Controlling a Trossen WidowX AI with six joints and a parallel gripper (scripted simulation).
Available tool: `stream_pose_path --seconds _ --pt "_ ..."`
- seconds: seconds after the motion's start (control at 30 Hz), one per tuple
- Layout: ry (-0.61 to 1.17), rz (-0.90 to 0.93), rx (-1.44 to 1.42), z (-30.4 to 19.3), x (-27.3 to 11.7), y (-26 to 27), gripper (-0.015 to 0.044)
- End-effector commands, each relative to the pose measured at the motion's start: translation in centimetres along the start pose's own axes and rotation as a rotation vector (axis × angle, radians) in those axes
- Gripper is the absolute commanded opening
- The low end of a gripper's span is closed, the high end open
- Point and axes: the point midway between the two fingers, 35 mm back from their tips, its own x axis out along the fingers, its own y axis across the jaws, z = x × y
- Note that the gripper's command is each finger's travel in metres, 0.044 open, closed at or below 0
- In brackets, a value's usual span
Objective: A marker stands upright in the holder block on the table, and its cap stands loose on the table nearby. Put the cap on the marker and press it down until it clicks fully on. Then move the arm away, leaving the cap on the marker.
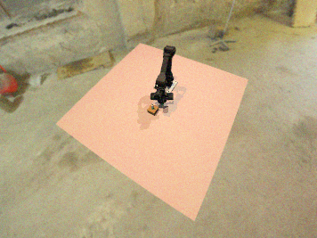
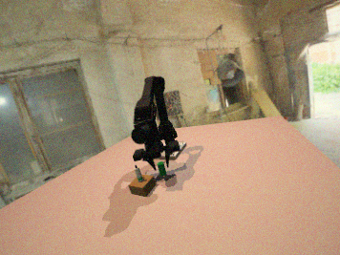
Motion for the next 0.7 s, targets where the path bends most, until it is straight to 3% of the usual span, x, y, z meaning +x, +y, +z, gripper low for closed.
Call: stream_pose_path --seconds 0.0,0.13,0.3,0.57,0.67 --pt "0.001 -0.003 0.003 -0.11 0.79 -0.02 0.0244" --pt "0.002 -0.003 0.003 -0.15 1.17 -0.01 0.0244" --pt "0.001 -0.003 0.003 -0.10 1.17 -0.02 0.0113" --pt "0.001 -0.003 0.003 -0.09 1.17 -0.01 0.0059" --pt "0.001 -0.003 0.003 -0.04 0.81 -0.02 0.0000"
